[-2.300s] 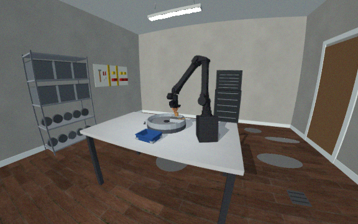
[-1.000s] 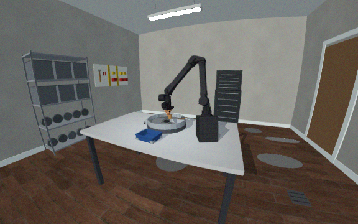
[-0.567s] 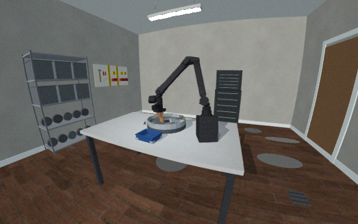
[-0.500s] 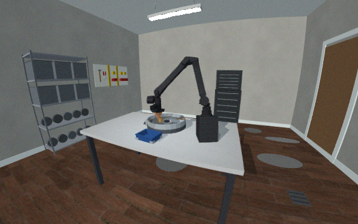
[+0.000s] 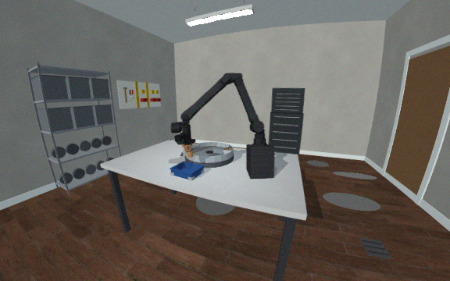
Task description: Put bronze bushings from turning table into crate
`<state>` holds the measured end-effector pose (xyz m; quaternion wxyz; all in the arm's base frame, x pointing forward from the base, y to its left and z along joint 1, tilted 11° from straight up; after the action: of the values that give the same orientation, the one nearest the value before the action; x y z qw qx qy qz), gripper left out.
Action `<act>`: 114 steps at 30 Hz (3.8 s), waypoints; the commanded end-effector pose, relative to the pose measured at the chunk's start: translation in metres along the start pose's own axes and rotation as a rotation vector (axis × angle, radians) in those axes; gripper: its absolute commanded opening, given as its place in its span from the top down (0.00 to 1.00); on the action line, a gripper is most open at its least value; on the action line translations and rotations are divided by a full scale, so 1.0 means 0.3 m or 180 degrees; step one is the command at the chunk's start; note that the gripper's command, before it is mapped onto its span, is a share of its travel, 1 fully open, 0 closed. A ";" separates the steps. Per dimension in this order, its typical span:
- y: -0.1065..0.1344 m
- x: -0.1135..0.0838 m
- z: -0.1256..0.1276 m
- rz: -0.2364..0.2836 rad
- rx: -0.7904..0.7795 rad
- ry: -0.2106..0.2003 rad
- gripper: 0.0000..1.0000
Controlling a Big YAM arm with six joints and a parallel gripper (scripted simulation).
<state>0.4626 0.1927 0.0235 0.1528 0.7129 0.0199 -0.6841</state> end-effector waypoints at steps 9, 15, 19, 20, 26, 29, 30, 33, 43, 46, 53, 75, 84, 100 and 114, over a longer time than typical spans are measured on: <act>-0.084 -0.084 -0.138 -0.0056 0.0185 0.0225 1.00; -0.087 -0.054 -0.100 -0.0034 0.0158 0.0140 1.00; -0.086 -0.058 -0.100 -0.0036 0.0159 0.0147 1.00; -0.086 -0.058 -0.100 -0.0036 0.0159 0.0147 1.00; -0.086 -0.058 -0.100 -0.0036 0.0159 0.0147 1.00; -0.086 -0.058 -0.100 -0.0036 0.0159 0.0147 1.00; -0.086 -0.058 -0.100 -0.0036 0.0159 0.0147 1.00; -0.086 -0.058 -0.100 -0.0036 0.0159 0.0147 1.00; -0.086 -0.058 -0.100 -0.0036 0.0159 0.0147 1.00; -0.086 -0.058 -0.100 -0.0036 0.0159 0.0147 1.00; -0.075 0.019 -0.075 -0.0015 0.0141 0.0064 1.00; -0.082 0.159 -0.125 -0.0039 0.0104 0.0183 1.00; -0.082 0.159 -0.125 -0.0039 0.0105 0.0183 1.00; -0.082 0.159 -0.125 -0.0039 0.0105 0.0183 1.00; -0.080 0.176 -0.129 -0.0042 0.0116 0.0199 1.00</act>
<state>0.4770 0.2110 -0.0459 0.1413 0.7183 0.0108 -0.6812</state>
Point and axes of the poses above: the point where the finger pads meet when closed, its own x axis out along the fingers, its own z axis across the jaws, y = z × x, the point moved 7 cm from there along -x, back along the fingers, and after that the axes turned 13 degrees about -x, right-handed, at the moved point
